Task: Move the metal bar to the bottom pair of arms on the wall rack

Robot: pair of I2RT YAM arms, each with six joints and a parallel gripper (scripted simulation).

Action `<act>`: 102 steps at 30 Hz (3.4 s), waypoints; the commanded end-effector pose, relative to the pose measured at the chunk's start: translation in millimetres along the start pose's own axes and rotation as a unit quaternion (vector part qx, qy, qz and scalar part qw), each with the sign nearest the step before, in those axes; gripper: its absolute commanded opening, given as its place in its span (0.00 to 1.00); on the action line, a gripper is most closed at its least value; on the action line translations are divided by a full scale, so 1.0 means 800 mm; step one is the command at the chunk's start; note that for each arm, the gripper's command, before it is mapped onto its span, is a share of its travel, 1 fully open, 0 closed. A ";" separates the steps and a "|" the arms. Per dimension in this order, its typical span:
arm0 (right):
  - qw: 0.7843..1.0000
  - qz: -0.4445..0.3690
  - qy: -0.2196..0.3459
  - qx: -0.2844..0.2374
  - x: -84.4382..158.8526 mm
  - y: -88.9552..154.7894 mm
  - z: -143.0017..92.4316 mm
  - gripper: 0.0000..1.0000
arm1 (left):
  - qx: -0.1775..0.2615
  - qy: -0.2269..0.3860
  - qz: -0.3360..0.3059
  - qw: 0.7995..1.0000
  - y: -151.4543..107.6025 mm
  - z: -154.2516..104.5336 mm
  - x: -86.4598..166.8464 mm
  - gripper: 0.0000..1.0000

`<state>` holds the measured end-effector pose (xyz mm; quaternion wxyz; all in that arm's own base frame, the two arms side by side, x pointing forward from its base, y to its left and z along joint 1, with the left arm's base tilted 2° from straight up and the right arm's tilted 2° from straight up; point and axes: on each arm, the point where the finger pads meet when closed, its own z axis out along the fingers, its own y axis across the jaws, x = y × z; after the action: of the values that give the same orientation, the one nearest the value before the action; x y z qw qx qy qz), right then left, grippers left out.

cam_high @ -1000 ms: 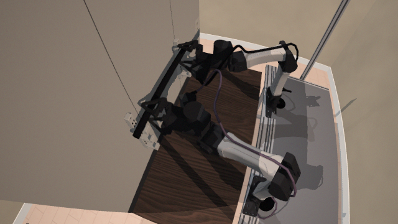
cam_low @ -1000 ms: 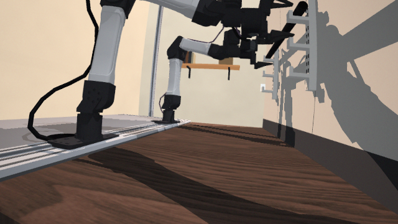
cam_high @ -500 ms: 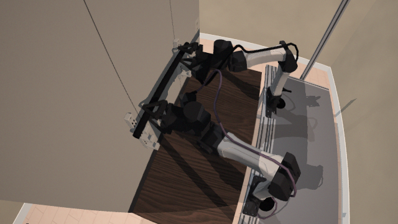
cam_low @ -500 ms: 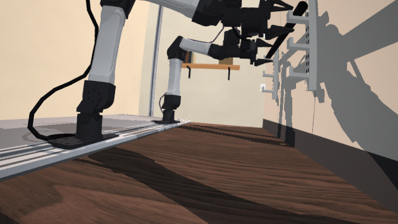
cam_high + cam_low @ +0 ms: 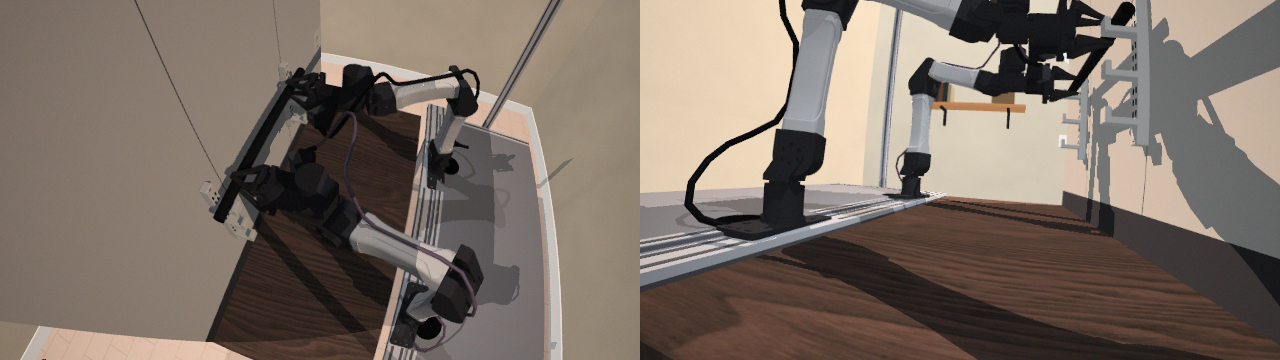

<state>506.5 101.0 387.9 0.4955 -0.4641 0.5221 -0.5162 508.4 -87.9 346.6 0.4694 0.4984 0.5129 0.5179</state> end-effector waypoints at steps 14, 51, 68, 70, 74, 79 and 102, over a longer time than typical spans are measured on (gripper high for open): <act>1.000 -0.001 -0.005 -0.008 -0.008 0.008 0.006 0.16 | -0.012 -0.007 0.003 1.000 0.011 -0.006 -0.007 0.16; 1.000 -0.001 -0.005 -0.008 -0.008 0.008 0.010 0.00 | -0.012 -0.007 0.003 1.000 0.011 -0.001 -0.007 0.00; 1.000 -0.001 -0.005 -0.008 -0.008 0.008 0.011 0.00 | -0.012 -0.007 0.003 1.000 0.011 0.000 -0.007 0.00; 1.000 -0.001 -0.005 -0.008 -0.008 0.008 0.011 0.00 | -0.012 -0.007 0.003 1.000 0.011 0.000 -0.007 0.00; 1.000 -0.001 -0.005 -0.008 -0.008 0.008 0.011 0.00 | -0.012 -0.007 0.003 1.000 0.011 0.000 -0.007 0.00; 1.000 -0.001 -0.005 -0.008 -0.008 0.008 0.013 0.00 | -0.012 -0.007 0.003 1.000 0.011 0.002 -0.007 0.00; 1.000 -0.001 -0.005 -0.008 -0.007 0.008 0.016 0.00 | -0.012 -0.007 0.003 1.000 0.011 0.008 -0.008 0.00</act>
<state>514.1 103.0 380.5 0.4881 -0.4704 0.5260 -0.5135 510.6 -86.1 346.8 0.4664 0.4949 0.5158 0.5211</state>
